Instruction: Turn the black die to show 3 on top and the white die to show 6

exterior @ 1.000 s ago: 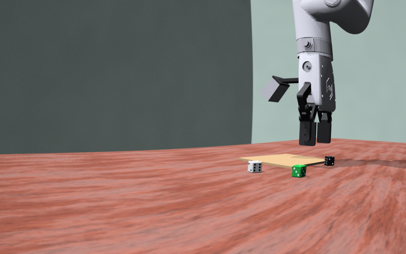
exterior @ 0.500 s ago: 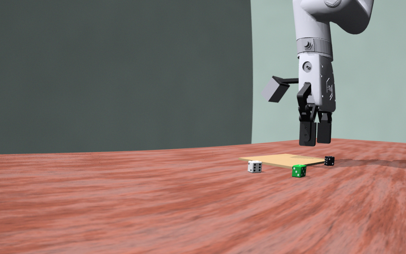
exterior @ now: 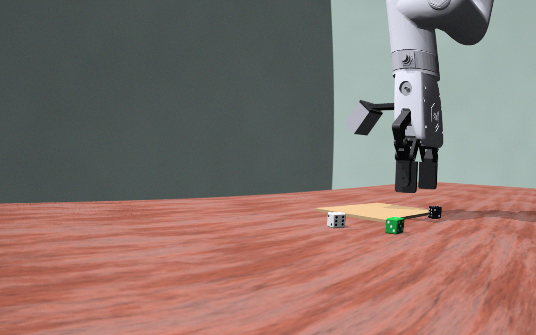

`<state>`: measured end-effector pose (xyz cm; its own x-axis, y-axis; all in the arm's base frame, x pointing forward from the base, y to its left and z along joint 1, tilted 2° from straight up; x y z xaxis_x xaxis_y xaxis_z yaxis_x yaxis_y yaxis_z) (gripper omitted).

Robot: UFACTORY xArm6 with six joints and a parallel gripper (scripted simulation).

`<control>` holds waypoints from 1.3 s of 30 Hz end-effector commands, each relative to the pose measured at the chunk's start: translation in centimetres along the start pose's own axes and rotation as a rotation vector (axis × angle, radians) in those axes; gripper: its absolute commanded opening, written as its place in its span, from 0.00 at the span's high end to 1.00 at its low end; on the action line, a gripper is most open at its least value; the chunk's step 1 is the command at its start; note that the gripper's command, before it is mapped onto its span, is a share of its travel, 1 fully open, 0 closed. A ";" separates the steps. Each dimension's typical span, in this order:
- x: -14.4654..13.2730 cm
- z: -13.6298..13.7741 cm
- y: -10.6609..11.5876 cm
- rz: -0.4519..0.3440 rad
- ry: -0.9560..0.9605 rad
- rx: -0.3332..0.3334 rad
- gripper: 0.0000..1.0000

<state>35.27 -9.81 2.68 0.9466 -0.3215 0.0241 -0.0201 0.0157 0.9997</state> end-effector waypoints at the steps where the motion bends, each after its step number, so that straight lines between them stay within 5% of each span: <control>1: 0.1 0.0 0.1 0.004 0.000 0.000 0.00; 9: -0.1 -1.4 0.1 0.004 0.000 0.000 0.00; 21: -1.5 -10.8 0.1 0.004 0.000 0.000 0.00; 29: -1.8 -13.4 0.1 0.004 0.000 0.000 0.00; 39: -1.9 -13.5 0.1 0.004 0.000 0.000 0.00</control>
<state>37.71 3.56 2.51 0.9465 -0.3219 0.0240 -0.0198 0.0165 0.9997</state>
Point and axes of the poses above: the point where the finger pads meet when closed, its own y axis back along the fingers, its own z axis across the jaws, x = y × z, the point moved 2 cm from there along y, back along the fingers, and after that the axes turned 10 degrees about -y, right-handed, at the moved point
